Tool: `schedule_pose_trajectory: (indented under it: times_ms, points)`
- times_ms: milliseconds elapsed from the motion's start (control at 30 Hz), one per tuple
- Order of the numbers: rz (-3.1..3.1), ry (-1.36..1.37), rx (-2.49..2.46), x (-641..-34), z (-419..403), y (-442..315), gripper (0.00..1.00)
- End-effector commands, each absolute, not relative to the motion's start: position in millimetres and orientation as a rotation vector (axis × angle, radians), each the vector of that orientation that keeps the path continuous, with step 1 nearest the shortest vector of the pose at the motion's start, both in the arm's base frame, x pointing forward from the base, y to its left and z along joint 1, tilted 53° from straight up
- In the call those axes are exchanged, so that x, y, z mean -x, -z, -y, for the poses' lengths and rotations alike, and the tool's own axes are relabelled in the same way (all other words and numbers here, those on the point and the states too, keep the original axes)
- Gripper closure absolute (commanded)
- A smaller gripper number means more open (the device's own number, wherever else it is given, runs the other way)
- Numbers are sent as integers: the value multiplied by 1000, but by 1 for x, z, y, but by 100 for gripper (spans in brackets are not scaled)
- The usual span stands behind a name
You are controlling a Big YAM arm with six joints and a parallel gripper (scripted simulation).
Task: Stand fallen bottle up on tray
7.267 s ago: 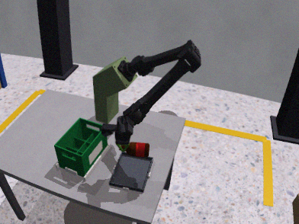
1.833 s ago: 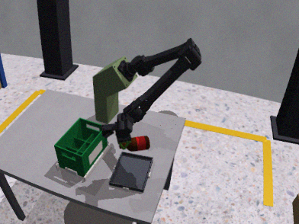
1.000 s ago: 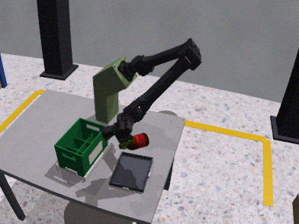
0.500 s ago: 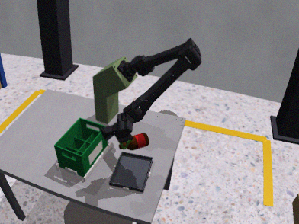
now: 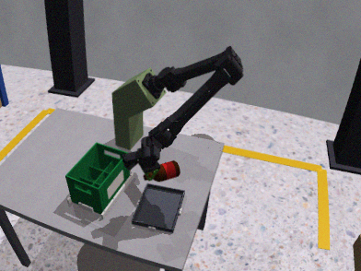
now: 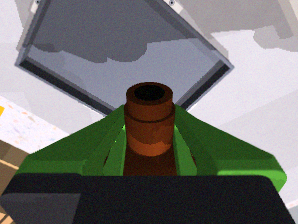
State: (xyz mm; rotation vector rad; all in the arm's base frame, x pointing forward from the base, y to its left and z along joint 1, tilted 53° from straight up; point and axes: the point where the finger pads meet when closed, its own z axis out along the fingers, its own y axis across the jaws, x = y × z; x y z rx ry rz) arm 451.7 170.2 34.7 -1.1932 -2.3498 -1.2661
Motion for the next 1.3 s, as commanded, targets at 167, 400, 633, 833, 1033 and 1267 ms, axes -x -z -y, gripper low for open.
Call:
schedule_pose_trajectory:
  times_ms: [167,400,633,833,1033,1267]
  points:
    - [2364,1307,1206,-459,-154,-47,100]
    - [2420,1325,1140,-459,-154,-47,100]
    - [2492,1349,1051,-459,-154,-47,100]
    - [2518,1357,1017,-459,-154,-47,100]
    - [2528,1360,1004,-459,-154,-47,100]
    - [2528,1360,1004,-459,-154,-47,100]
